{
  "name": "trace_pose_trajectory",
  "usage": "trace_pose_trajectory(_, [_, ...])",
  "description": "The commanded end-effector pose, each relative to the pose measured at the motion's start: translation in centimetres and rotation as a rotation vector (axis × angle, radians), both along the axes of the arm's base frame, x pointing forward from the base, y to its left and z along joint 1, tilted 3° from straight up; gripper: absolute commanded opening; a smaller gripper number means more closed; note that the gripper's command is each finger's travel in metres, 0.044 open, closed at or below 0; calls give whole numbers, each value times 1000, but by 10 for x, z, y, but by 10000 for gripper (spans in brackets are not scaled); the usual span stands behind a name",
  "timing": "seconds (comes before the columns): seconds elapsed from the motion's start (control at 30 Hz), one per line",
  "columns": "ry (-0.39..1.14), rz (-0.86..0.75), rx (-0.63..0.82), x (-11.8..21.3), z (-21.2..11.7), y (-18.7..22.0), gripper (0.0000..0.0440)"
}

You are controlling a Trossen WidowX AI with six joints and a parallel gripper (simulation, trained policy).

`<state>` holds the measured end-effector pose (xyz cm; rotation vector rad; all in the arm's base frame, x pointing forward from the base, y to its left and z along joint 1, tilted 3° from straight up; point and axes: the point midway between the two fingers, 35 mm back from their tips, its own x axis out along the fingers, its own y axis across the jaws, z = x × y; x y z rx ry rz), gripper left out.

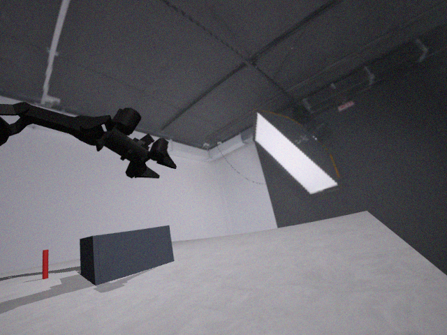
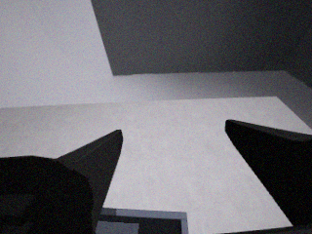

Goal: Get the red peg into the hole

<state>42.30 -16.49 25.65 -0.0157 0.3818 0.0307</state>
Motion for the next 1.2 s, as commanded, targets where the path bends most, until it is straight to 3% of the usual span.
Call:
trace_pose_trajectory(0.0, [69,-24,80,-1,-6,24,440])
trace_pose_trajectory(0.53, [482,-165,388,-40,-51,143,440])
trace_pose_trajectory(0.87, [755,-328,483,-101,-75,206,440])
trace_pose_trajectory(1.17, [962,-530,486,-166,-95,242,440])
